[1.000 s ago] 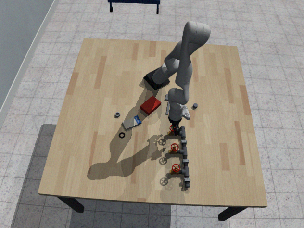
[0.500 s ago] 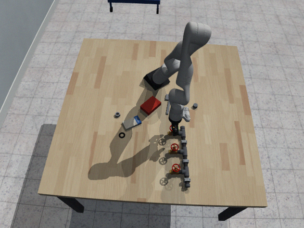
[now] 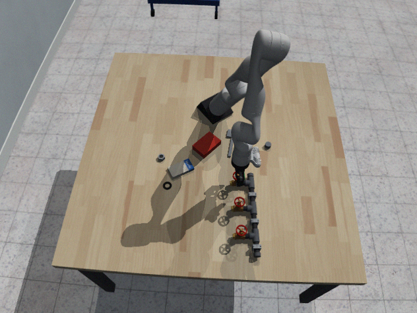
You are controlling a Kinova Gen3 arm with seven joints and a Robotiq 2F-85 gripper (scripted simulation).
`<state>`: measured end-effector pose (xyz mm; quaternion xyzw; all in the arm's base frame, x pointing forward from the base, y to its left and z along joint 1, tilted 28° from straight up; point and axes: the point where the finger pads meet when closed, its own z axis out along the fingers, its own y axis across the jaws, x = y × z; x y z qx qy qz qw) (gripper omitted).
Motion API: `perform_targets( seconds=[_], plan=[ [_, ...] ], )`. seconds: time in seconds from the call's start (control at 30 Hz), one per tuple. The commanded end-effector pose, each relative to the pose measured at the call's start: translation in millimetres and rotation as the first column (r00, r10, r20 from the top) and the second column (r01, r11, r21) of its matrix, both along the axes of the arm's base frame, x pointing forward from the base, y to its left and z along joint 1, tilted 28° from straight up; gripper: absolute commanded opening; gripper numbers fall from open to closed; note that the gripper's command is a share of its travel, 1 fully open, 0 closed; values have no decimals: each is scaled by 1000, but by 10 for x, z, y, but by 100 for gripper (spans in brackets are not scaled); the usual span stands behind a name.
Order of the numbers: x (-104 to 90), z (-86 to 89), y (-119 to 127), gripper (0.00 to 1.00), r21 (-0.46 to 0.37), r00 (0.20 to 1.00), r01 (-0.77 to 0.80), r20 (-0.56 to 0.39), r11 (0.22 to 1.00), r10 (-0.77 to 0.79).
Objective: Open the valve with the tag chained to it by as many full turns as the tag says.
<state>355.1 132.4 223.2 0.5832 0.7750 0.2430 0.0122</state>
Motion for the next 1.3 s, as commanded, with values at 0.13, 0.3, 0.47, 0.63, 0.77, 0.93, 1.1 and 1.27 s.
perform_targets(
  seconds=[0.13, 0.3, 0.47, 0.63, 0.77, 0.93, 1.1, 1.27],
  plan=[
    [-10, 31, -32, 100, -3, 1000, 3, -1, 1000, -3],
    [-36, 92, -88, 100, -9, 1000, 6, -6, 1000, -6],
    [-74, 184, -148, 100, -12, 1000, 9, -9, 1000, -9],
    [-107, 272, -185, 100, -12, 1000, 9, -10, 1000, -10],
    [-130, 339, -203, 100, -10, 1000, 8, -9, 1000, -9],
    [-160, 438, -216, 100, -5, 1000, 5, -5, 1000, -5],
    [-177, 503, -217, 100, -1, 1000, 2, 0, 1000, -2],
    [-181, 522, -217, 100, 1, 1000, 1, 1, 1000, -1]
  ],
)
